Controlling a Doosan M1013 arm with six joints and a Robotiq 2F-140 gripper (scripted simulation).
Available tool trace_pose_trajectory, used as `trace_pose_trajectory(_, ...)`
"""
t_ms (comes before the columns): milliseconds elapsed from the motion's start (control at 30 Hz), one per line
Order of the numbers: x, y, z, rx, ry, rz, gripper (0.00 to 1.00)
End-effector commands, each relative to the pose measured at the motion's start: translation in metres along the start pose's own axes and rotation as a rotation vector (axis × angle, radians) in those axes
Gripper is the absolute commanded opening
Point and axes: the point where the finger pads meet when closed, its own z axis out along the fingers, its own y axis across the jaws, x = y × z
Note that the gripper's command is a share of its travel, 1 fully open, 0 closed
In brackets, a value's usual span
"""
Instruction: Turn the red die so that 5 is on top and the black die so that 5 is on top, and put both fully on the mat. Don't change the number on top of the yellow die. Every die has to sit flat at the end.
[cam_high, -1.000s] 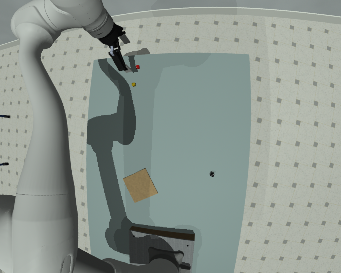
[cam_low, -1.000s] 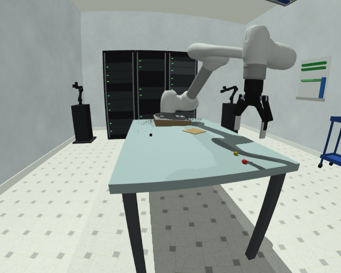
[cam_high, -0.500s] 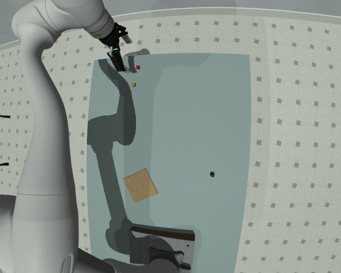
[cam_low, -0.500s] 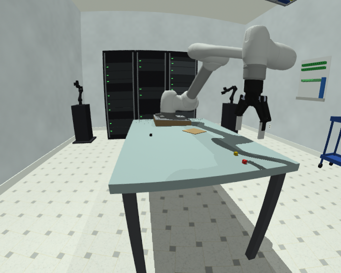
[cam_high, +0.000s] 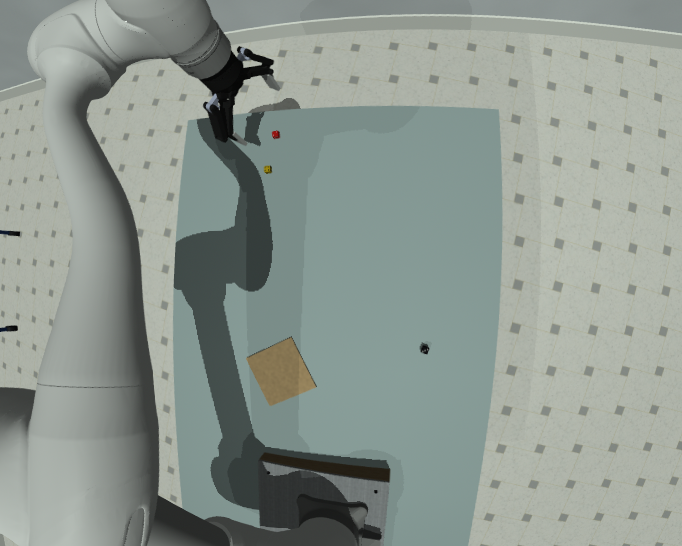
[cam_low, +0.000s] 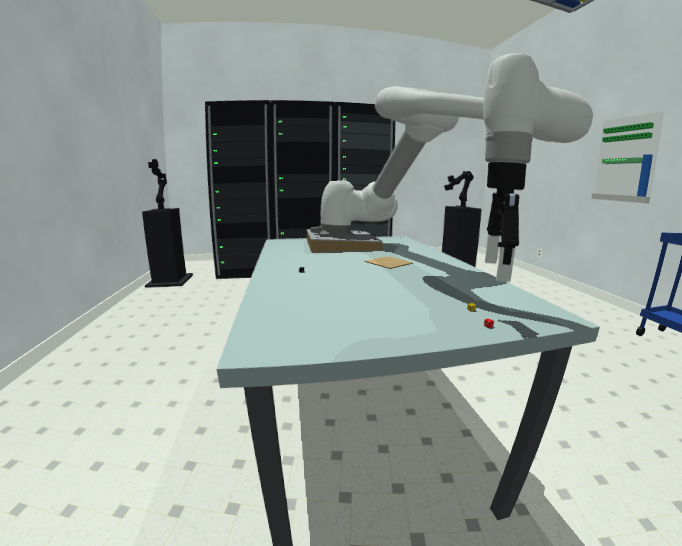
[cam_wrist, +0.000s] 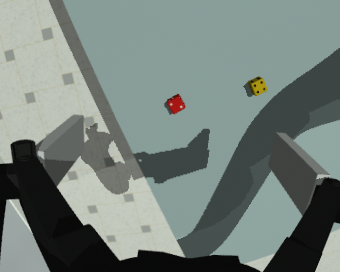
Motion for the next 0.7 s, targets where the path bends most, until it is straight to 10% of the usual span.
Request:
trace_pose_trajectory(0, 0.0002, -0.0003, 0.0014, 0.003, 0.004, 0.147, 1.00)
trace_pose_trajectory(667, 0.0011, -0.0018, 0.0107, 0.004, 0.003, 0.896, 1.00)
